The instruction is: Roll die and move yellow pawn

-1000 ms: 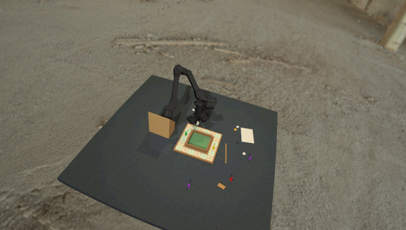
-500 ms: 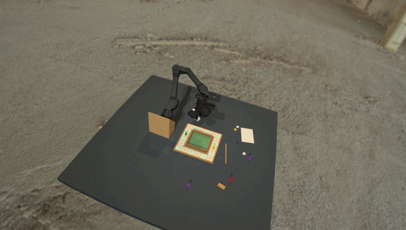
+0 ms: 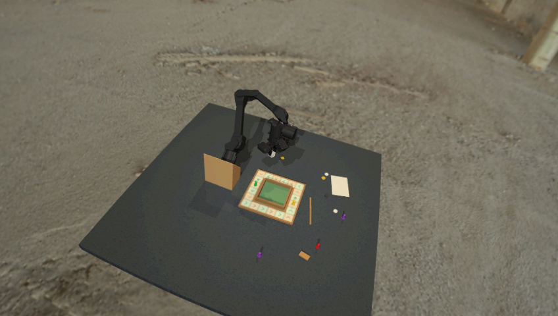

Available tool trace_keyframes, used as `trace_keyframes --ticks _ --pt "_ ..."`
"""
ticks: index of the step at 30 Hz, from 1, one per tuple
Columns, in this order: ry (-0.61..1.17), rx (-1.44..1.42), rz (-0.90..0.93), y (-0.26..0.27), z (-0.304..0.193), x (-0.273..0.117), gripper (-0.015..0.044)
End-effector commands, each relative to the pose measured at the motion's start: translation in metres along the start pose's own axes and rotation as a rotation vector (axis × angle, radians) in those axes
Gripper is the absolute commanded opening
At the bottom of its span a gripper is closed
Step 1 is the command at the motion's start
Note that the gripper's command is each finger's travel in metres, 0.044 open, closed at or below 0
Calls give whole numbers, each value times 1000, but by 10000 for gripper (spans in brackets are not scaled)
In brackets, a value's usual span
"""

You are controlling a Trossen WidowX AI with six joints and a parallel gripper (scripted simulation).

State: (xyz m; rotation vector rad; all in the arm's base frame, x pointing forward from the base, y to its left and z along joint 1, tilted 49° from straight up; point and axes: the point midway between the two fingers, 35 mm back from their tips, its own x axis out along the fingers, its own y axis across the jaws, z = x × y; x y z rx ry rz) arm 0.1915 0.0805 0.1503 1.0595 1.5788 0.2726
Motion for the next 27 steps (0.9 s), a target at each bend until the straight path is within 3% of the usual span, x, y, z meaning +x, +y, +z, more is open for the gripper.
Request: trace_keyframes --ticks 1,27 --pt "-4 26 7 1 5 -3 0" --pt "-17 660 0 -56 104 17 0"
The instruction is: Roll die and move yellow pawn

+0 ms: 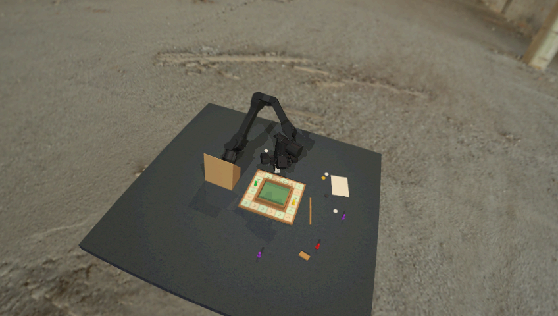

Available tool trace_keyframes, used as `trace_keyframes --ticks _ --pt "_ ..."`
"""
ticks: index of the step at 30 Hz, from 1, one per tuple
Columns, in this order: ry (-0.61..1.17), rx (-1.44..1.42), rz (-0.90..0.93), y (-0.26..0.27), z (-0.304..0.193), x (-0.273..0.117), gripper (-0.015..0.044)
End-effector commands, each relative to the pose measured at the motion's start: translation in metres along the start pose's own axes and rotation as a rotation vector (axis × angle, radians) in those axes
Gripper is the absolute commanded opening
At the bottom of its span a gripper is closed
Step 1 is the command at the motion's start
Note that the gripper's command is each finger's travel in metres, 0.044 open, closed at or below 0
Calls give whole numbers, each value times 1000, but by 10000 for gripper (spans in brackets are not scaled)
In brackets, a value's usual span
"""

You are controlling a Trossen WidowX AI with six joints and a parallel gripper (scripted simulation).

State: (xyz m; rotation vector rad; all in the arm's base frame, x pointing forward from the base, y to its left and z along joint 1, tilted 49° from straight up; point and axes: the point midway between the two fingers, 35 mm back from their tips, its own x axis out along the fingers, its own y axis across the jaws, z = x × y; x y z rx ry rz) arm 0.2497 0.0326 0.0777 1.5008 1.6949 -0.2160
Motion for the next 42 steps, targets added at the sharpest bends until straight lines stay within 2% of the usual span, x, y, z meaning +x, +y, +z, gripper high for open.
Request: trace_keyframes --ticks 1,17,23,33,42 --pt "-7 97 3 0 18 2 0" --pt "4 481 7 -19 83 20 0" --pt "-12 498 -9 -20 85 22 0" --pt "-291 500 -190 -30 81 33 0" --pt "-582 489 -245 -32 82 35 0"
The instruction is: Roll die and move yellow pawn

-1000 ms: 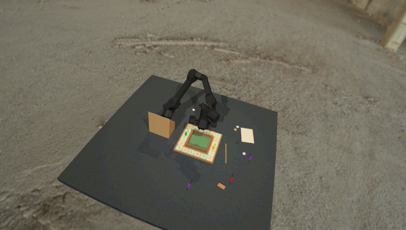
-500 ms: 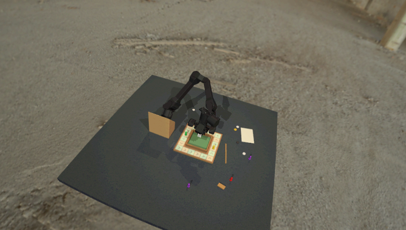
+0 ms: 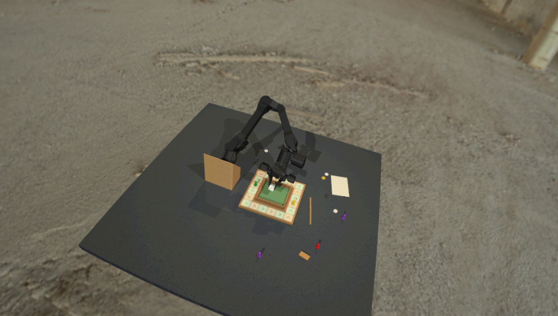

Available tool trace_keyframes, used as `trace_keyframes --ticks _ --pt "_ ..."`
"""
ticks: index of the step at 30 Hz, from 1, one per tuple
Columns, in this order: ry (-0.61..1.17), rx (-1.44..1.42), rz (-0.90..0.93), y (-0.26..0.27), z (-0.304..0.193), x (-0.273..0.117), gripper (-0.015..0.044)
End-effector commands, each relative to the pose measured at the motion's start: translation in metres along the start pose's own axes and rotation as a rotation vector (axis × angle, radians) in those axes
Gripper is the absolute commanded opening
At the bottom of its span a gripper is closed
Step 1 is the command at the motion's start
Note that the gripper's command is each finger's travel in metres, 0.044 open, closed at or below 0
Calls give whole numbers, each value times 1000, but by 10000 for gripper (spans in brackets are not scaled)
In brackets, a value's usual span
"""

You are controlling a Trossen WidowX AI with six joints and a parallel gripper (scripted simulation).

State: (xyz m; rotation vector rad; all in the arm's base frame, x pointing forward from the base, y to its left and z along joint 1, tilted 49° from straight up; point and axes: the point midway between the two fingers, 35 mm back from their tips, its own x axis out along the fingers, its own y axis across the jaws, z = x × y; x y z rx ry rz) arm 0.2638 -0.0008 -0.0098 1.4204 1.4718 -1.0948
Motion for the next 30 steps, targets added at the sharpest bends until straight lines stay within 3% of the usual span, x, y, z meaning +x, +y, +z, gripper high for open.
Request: trace_keyframes --ticks 1,8,11,16,30 --pt "-127 17 21 -2 0 1 0" --pt "-314 44 101 -1 -1 0 0" --pt "-318 45 104 0 -1 -3 0" --pt "-319 45 105 7 -3 -50 0" --pt "-319 45 105 5 -3 -51 0"
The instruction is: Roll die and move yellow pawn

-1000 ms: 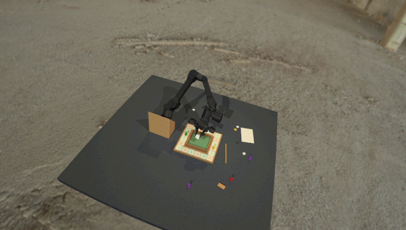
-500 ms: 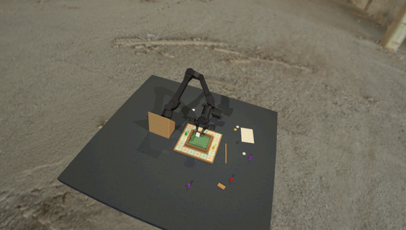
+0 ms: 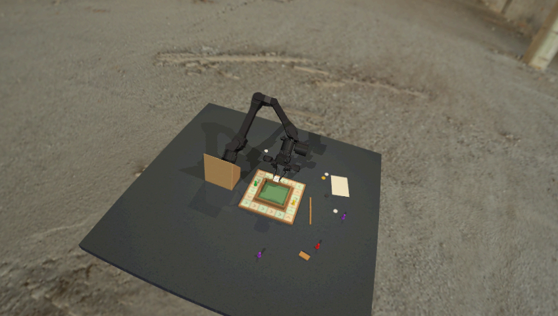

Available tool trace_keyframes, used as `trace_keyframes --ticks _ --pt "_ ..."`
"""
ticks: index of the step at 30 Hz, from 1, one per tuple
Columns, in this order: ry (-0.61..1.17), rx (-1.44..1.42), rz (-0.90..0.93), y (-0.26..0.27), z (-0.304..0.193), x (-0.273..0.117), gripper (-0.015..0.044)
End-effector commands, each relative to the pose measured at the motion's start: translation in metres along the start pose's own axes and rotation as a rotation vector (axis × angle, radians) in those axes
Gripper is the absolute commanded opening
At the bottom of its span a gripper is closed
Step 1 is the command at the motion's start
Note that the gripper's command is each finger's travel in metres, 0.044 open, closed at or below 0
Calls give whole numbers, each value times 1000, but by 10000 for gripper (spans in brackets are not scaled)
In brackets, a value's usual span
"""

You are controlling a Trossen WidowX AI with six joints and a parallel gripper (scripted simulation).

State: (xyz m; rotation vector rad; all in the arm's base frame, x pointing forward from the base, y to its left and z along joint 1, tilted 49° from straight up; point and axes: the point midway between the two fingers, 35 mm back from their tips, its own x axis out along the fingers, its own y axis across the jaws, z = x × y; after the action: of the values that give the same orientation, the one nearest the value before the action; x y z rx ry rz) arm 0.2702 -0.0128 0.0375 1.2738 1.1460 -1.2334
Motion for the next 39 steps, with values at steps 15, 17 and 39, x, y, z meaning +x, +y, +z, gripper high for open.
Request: trace_keyframes --ticks 15,17,39 --pt "0 0 1 1 0 -1 0" --pt "0 0 1 1 0 -1 0" --pt "317 -48 -84 -4 18 3 440"
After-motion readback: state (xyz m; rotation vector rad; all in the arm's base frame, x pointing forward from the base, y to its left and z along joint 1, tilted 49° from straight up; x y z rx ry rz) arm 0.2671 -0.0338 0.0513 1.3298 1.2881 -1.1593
